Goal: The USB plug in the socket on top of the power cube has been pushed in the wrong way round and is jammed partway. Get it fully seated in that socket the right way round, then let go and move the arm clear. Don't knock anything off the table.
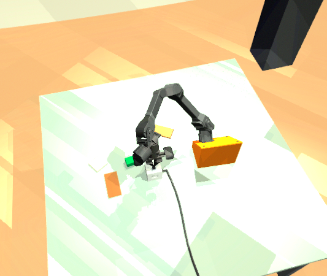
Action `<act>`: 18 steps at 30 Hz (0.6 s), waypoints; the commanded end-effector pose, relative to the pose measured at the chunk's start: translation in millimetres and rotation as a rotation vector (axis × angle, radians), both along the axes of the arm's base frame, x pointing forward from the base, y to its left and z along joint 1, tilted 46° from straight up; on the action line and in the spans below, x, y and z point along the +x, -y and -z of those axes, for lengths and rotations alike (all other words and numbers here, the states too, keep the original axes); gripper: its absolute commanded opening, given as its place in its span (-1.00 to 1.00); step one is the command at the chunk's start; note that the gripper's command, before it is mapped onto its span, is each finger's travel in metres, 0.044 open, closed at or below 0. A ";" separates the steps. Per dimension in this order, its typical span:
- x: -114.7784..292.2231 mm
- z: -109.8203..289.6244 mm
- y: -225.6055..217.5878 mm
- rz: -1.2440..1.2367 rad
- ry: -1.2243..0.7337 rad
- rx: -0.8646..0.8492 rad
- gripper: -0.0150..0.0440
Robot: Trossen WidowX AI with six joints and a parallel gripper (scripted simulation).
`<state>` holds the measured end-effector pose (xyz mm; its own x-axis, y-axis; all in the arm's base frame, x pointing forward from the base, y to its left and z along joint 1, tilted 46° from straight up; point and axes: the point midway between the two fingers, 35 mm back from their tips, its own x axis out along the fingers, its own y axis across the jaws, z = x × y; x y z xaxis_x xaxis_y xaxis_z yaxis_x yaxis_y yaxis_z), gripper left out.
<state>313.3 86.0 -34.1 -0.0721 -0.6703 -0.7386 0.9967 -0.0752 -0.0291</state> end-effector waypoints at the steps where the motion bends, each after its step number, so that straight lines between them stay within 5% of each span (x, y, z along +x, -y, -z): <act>1: 0.0 0.7 0.6 -0.003 -0.003 0.000 -0.49; 18: -0.2 2.1 2.1 -0.003 -0.002 0.000 -0.49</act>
<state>313.0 84.6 -35.7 -0.0729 -0.6692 -0.7395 0.9967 -0.0760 -0.0296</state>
